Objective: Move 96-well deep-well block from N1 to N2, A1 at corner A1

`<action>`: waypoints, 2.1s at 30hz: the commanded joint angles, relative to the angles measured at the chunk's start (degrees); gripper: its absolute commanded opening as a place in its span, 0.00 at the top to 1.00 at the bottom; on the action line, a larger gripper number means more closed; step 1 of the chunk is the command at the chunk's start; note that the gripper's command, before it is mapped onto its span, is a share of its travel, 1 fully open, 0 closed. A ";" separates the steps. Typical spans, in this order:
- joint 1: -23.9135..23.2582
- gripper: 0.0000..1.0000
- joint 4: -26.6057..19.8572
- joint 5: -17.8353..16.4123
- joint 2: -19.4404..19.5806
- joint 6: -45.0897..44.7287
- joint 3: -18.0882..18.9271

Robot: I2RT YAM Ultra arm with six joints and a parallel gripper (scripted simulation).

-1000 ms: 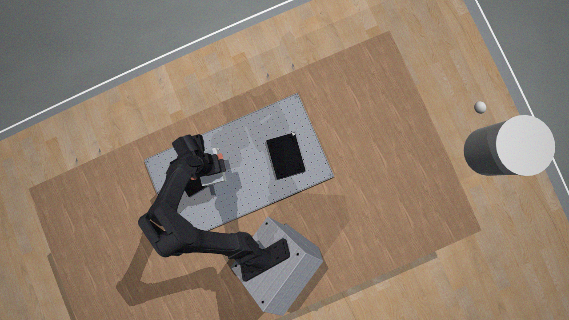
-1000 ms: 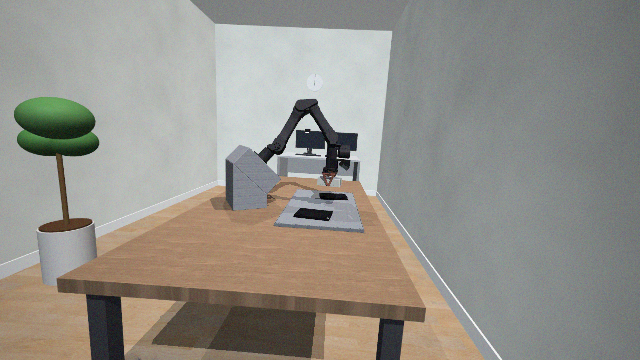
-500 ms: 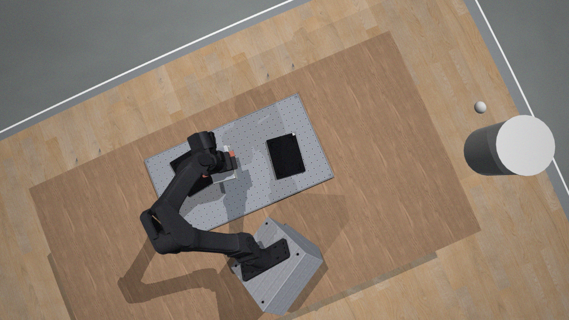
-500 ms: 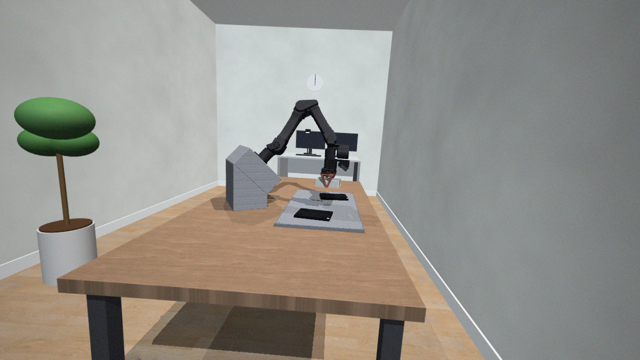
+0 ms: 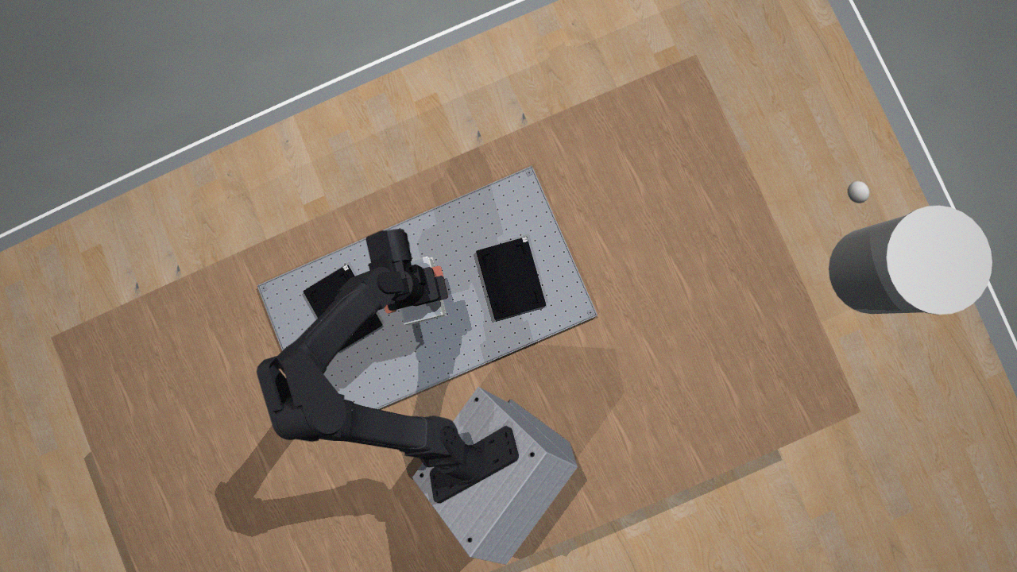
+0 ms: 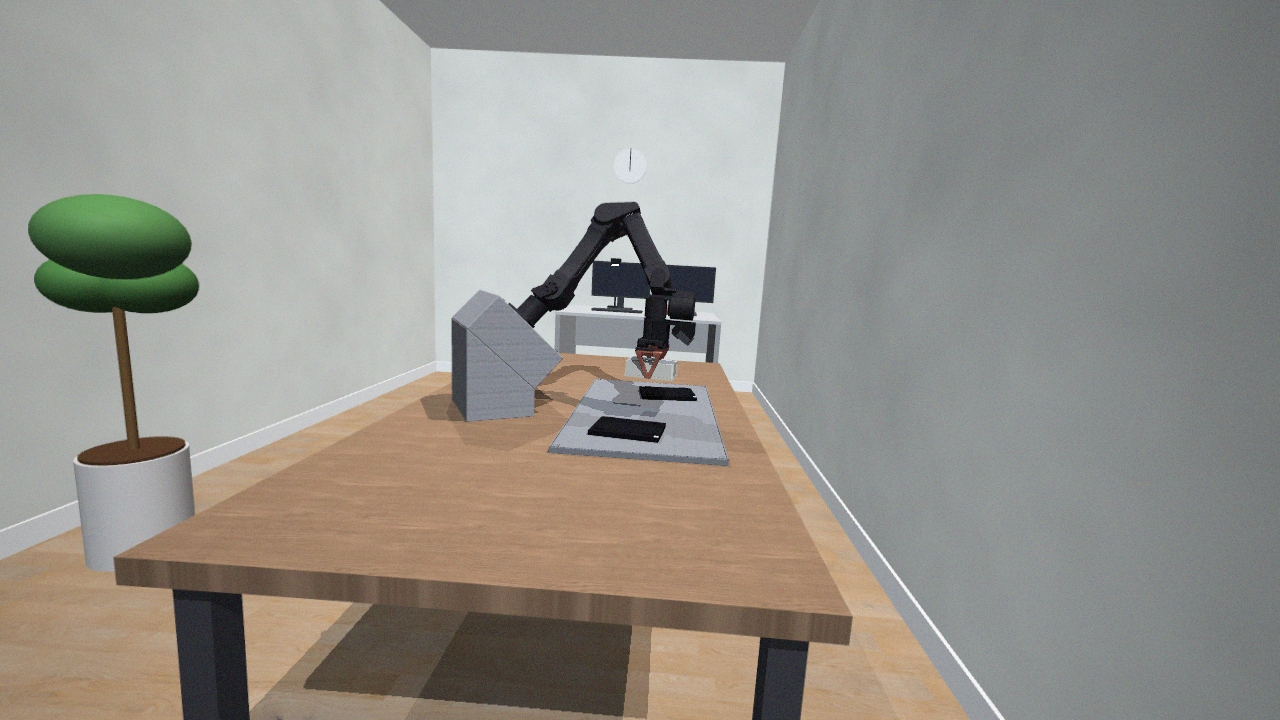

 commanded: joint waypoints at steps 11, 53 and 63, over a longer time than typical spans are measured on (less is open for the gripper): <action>-7.35 1.00 0.65 -4.47 3.71 -8.60 0.16; -25.08 1.00 -1.39 -10.95 22.68 -29.49 8.19; -29.00 1.00 -3.06 -11.84 28.91 -34.58 12.71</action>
